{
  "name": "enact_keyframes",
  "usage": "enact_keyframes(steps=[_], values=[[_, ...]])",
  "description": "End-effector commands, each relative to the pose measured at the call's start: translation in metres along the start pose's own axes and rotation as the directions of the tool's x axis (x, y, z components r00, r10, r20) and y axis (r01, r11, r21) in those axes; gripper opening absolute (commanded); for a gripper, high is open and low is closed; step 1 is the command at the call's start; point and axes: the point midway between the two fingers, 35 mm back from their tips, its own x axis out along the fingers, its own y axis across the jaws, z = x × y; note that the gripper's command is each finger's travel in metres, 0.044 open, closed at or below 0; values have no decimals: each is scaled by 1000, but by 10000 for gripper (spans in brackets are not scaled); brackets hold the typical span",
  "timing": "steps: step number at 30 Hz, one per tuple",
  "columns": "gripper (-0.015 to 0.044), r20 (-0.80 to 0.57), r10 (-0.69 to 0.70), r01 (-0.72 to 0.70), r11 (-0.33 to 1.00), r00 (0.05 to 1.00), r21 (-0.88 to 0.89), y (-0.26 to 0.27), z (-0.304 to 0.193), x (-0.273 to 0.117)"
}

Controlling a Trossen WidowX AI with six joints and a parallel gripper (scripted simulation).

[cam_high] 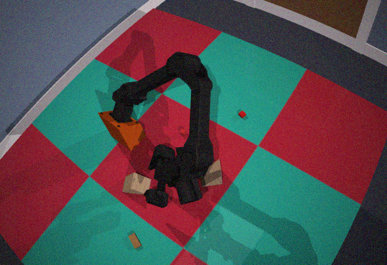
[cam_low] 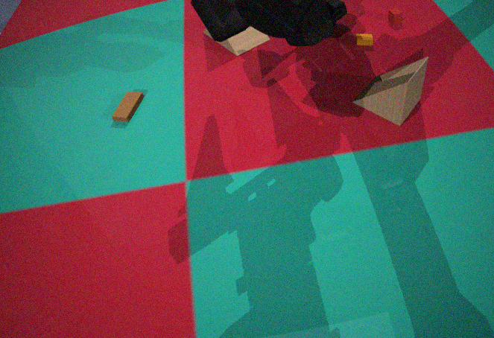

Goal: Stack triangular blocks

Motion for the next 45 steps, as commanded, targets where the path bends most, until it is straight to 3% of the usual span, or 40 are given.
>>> enact_keyframes(steps=[1, 7, 19, 25, 33, 42, 45], values=[[440, -19, 22, -22, 1000, 1000, 6, 3, -2, 34], [440, -19, 22, -22, 1000, 1000, 6, 8, -6, 78], [440, -20, 22, -22, 1000, 1000, 6, 8, -6, 79], [282, -22, 19, -19, 1000, 1000, 1, 8, -6, 78], [229, -22, 19, -19, 1000, 1000, 1, 8, -6, 78], [0, -21, 17, -17, 1000, 1000, 1, 5, -18, 62], [0, -22, 16, -16, 1000, 1000, 2, 4, -28, 51]])
